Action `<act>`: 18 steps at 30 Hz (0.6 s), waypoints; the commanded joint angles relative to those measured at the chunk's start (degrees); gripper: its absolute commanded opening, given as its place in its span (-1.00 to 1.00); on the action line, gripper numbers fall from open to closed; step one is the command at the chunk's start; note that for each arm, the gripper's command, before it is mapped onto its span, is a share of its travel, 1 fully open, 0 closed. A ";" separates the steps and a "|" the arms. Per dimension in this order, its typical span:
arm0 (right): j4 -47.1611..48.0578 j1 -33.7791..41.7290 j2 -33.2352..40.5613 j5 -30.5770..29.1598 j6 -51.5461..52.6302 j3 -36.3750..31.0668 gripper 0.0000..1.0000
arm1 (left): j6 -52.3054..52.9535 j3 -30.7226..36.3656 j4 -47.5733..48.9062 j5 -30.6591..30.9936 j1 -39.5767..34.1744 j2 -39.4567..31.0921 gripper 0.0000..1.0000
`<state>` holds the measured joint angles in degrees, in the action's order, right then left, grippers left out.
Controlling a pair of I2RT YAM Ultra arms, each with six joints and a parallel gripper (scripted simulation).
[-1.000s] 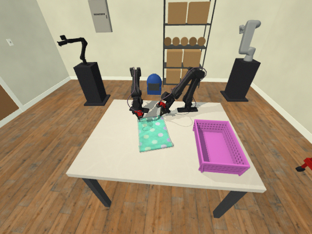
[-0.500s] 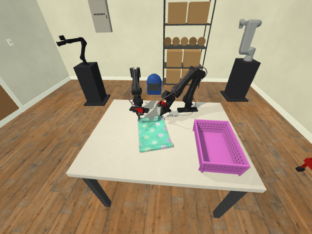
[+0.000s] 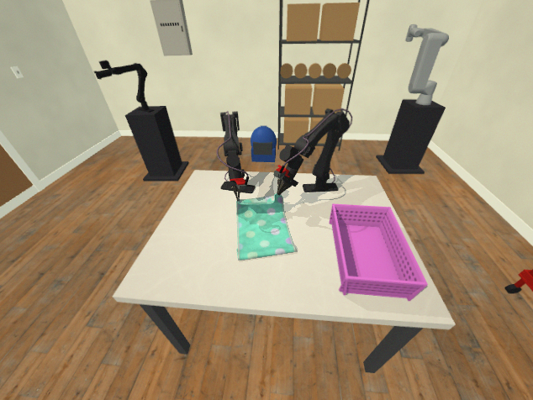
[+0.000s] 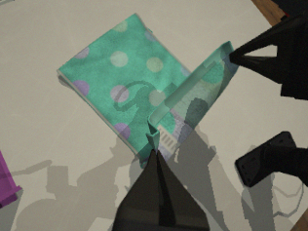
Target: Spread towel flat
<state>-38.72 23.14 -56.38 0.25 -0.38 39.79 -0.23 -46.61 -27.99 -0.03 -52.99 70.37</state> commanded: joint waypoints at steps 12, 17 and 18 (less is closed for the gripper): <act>-11.14 1.94 -23.13 -0.38 0.52 36.11 -1.00 | 0.08 -31.05 -21.70 -0.38 13.70 11.08 -1.00; -18.45 2.41 -34.41 -0.41 0.58 56.88 -1.00 | 0.09 -49.39 -30.27 -0.42 19.42 19.22 -1.00; -20.03 2.41 -35.65 -0.41 0.56 58.88 -1.00 | 0.14 -51.11 -31.58 -0.35 19.47 20.31 -1.00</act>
<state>-53.08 24.88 -88.20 0.23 -0.30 90.11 -0.23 -89.76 -52.66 -0.01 -35.57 88.07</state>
